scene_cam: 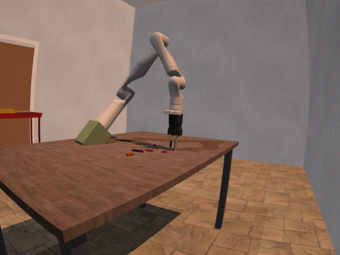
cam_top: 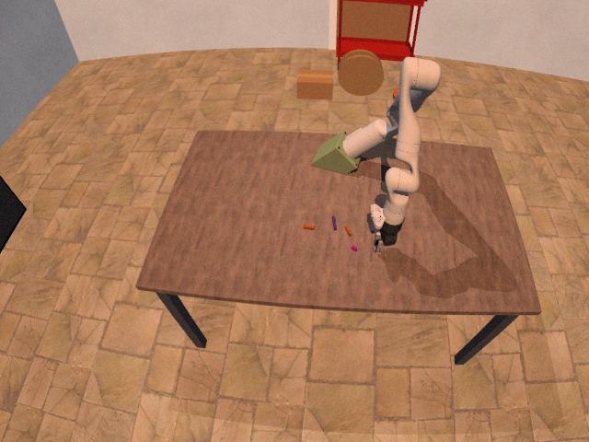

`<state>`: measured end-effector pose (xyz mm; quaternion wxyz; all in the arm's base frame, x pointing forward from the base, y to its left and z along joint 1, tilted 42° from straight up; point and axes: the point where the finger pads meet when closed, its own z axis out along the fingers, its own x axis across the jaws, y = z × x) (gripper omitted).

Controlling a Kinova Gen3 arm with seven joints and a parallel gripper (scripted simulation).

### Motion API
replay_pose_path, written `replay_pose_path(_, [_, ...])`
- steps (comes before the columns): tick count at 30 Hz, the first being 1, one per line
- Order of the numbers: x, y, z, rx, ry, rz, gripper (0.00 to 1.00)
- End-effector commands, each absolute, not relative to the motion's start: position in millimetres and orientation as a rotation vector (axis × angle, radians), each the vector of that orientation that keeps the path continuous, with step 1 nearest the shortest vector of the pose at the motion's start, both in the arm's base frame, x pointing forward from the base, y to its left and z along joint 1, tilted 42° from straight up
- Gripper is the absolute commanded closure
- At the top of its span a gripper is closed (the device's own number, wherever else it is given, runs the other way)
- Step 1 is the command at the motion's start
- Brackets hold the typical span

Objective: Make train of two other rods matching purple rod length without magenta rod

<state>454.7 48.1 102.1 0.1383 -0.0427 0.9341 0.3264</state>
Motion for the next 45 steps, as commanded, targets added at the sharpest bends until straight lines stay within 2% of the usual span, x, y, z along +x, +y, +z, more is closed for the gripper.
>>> replay_pose_path(1, [455.0, 49.1, 101.2, -0.124, 2.701, 0.944, 0.46])
replay_pose_path(45, [458.3, 58.0, 90.5, -0.124, 2.701, 0.944, 0.46])
